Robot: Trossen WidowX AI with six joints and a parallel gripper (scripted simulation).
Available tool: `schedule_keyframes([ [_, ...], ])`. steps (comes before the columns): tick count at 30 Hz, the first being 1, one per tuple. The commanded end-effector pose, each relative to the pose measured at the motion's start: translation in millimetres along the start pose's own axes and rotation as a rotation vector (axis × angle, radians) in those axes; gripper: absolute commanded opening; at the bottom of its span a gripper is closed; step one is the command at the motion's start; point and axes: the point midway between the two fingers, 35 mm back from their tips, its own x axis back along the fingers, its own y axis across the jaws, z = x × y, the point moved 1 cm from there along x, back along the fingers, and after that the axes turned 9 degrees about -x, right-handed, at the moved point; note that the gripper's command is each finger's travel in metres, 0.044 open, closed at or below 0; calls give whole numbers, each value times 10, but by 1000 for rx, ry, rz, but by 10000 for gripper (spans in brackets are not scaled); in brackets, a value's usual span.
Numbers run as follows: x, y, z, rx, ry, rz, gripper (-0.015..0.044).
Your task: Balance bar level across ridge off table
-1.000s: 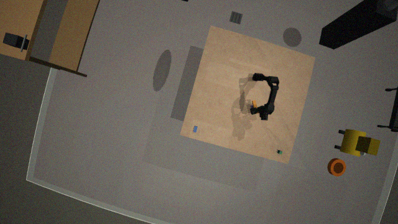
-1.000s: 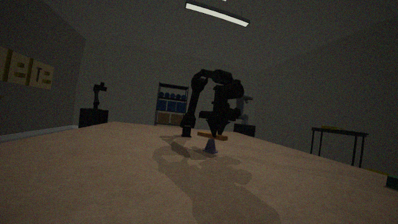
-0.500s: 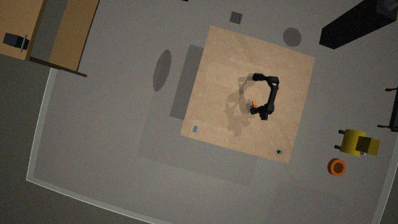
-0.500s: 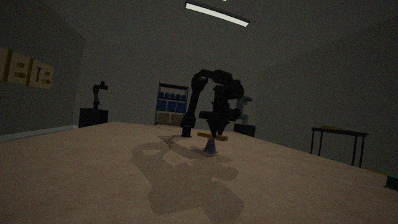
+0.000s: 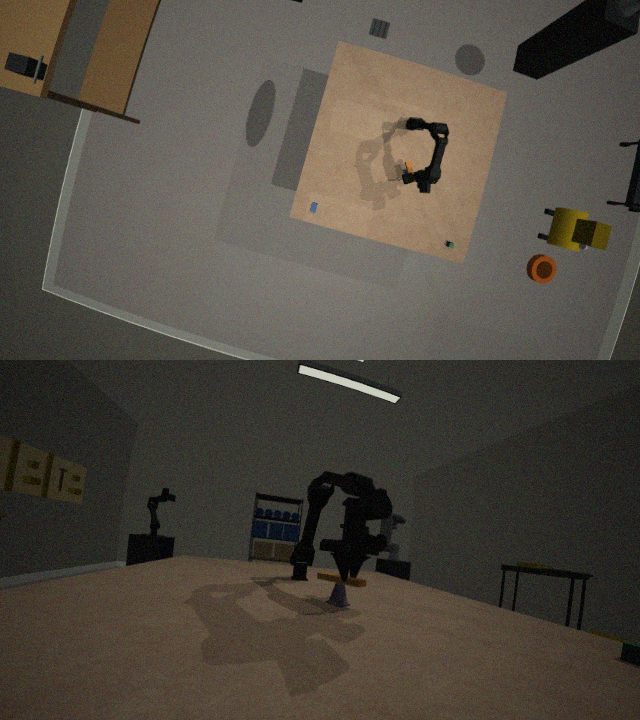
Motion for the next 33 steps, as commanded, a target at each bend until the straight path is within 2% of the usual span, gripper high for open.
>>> schedule_keyframes([
  [1,-9,6,-2,3,0,-4,0],
  [33,-36,6,0,3,0,-4,0],
])
